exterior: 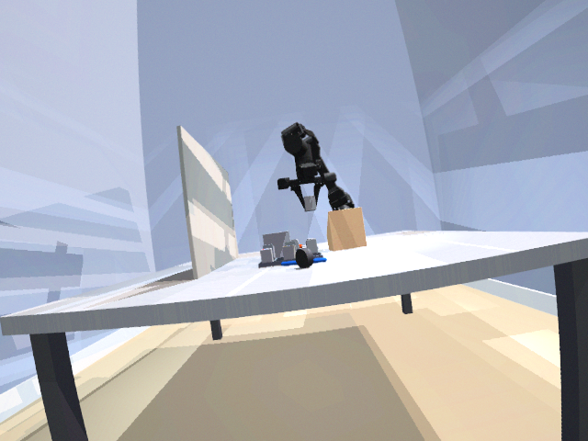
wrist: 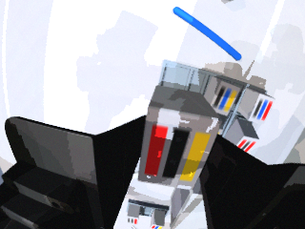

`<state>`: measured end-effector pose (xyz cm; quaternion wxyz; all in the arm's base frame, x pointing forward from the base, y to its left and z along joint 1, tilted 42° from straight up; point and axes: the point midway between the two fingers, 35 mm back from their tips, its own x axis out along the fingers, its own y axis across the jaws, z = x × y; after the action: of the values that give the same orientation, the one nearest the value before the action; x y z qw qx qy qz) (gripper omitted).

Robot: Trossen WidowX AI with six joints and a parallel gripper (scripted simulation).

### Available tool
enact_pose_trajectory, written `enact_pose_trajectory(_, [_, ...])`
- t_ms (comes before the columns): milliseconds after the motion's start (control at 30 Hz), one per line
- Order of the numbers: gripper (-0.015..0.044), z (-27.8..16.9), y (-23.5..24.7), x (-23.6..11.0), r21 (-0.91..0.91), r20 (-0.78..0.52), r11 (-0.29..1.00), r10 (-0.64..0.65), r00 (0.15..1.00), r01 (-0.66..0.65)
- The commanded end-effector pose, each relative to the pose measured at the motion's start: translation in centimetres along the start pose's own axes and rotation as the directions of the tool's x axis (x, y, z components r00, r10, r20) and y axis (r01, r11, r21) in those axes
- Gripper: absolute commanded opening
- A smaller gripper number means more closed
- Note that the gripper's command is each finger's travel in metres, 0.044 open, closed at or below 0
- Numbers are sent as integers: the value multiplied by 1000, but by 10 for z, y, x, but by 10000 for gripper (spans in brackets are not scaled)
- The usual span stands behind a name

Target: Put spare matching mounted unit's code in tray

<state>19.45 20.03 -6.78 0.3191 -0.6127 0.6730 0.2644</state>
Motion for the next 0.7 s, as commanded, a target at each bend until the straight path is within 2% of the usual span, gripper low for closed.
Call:
enact_pose_trajectory(0, [0, -2, 1, -7, 4, 3, 1000, 7, 1000, -7])
enact_pose_trajectory(300, [0, -35, -49, -20, -13, 52, 1000, 14, 999, -13])
enact_pose_trajectory(667, [0, -96, -107, -29, -23, 94, 1000, 6, 996, -4])
